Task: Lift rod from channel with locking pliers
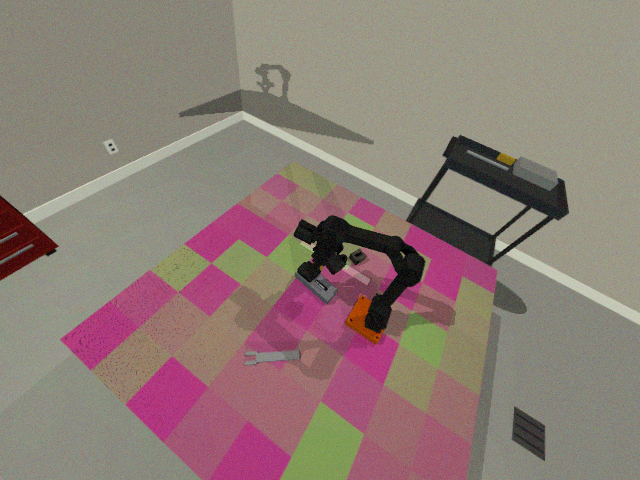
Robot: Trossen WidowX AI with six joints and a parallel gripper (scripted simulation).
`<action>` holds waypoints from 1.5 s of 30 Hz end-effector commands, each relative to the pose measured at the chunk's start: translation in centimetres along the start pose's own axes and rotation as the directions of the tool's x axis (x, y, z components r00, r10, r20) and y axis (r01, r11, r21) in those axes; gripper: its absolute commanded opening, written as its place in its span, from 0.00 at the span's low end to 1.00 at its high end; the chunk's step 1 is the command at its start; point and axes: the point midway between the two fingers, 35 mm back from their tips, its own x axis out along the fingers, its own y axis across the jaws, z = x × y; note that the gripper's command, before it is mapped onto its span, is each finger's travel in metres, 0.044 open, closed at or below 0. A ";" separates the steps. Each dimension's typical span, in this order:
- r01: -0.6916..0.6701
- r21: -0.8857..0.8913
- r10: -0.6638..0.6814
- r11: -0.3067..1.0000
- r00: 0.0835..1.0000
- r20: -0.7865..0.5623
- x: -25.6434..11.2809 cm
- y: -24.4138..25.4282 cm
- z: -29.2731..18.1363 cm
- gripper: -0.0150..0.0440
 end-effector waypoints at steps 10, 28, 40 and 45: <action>0.000 0.006 0.001 1.000 0.995 -0.099 -1.9 0.2 -1.0 0.43; 0.000 0.011 0.003 1.000 0.978 -0.210 -4.1 0.4 -1.9 0.43; 0.001 0.016 0.004 1.000 0.959 -0.283 -5.7 0.6 -2.4 0.43; 0.001 0.018 0.004 1.000 0.950 -0.313 -6.3 0.6 -2.6 0.43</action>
